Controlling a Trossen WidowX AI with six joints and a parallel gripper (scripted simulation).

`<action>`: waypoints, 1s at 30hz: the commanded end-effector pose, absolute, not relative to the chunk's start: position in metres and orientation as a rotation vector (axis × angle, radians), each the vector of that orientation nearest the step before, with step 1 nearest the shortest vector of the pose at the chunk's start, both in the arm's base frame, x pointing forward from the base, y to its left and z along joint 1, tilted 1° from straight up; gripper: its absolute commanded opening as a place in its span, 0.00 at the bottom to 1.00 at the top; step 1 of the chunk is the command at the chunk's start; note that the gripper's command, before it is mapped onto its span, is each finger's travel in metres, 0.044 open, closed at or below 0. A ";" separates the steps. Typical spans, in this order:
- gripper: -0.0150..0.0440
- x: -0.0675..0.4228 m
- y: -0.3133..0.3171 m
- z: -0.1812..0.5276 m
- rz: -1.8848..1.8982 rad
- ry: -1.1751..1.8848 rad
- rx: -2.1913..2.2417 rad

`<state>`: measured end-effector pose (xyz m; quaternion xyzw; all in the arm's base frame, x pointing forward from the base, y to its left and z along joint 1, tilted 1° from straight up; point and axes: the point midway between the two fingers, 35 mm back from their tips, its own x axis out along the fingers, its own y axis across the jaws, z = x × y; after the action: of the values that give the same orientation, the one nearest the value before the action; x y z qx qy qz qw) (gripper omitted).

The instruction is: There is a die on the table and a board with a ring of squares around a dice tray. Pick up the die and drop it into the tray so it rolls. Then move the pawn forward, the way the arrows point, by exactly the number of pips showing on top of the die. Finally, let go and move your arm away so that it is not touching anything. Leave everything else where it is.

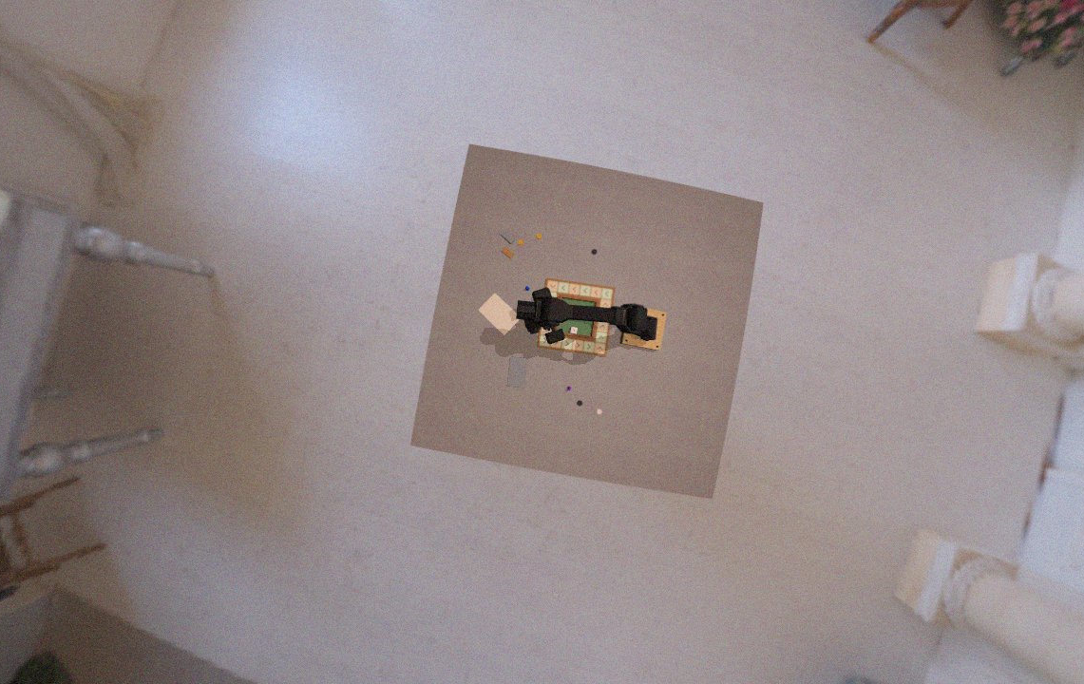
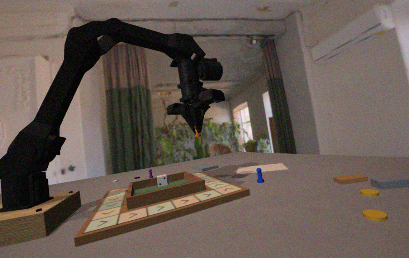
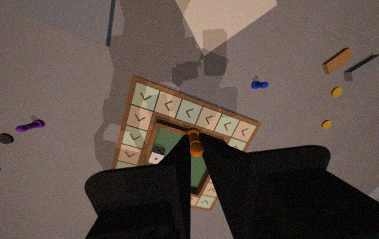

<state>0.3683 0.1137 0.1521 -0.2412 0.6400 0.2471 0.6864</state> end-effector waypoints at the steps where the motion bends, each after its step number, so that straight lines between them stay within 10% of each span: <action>1: 0.25 0.366 0.124 0.132 0.554 1.447 -0.543; 30: 0.25 0.360 0.151 0.048 0.556 1.447 -0.541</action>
<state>0.3596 0.1517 0.0510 -0.2410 0.6443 0.2505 0.6812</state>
